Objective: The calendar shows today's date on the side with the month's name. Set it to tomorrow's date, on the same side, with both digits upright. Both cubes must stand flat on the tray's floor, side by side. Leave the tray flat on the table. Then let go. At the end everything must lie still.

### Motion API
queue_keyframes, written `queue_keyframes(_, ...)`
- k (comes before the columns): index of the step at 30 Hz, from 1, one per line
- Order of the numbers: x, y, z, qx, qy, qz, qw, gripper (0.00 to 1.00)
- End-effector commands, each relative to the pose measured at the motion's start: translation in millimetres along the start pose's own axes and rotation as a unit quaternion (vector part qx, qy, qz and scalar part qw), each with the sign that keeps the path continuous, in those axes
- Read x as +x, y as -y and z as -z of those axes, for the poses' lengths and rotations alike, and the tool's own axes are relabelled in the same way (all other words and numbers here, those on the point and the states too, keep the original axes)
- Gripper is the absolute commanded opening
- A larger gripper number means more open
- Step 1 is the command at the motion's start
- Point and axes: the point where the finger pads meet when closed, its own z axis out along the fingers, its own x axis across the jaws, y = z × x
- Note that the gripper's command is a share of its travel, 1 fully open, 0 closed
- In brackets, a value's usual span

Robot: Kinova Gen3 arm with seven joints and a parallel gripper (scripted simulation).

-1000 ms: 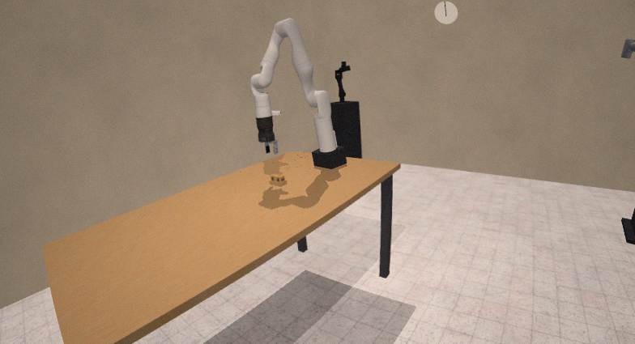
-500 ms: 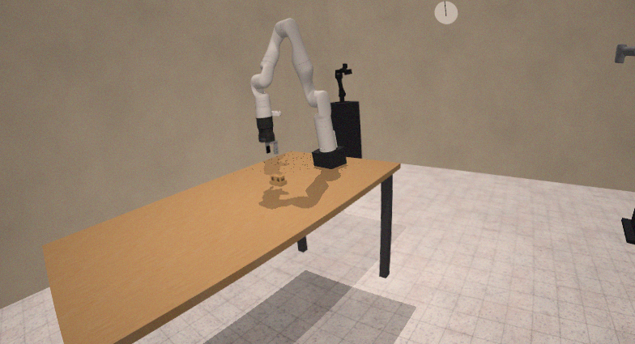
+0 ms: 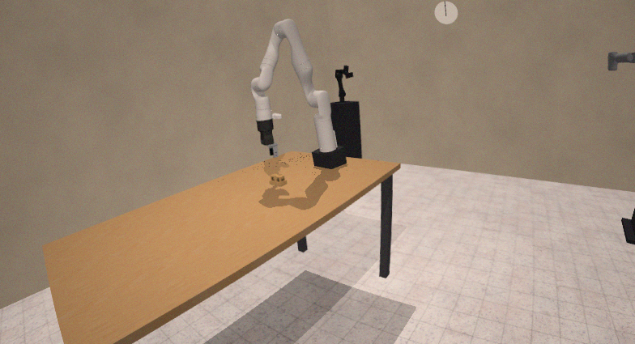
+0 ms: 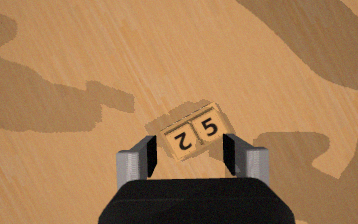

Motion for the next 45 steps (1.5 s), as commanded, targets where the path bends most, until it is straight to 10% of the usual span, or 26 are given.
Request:
queue_keyframes(1, 3, 2, -6.8, 0.001, -0.001, -0.069, 0.998, 1.0)
queue_keyframes(10, 3, 1, -17.6, 0.001, -0.001, -0.246, 0.969, 1.0)
queue_keyframes(25, -5, -7, -32.0, -0.01, 0.004, -0.491, 0.871, 1.0)
queue_keyframes(45, -6, -8, -33.4, -0.01, 0.005, -0.519, 0.855, 0.9)
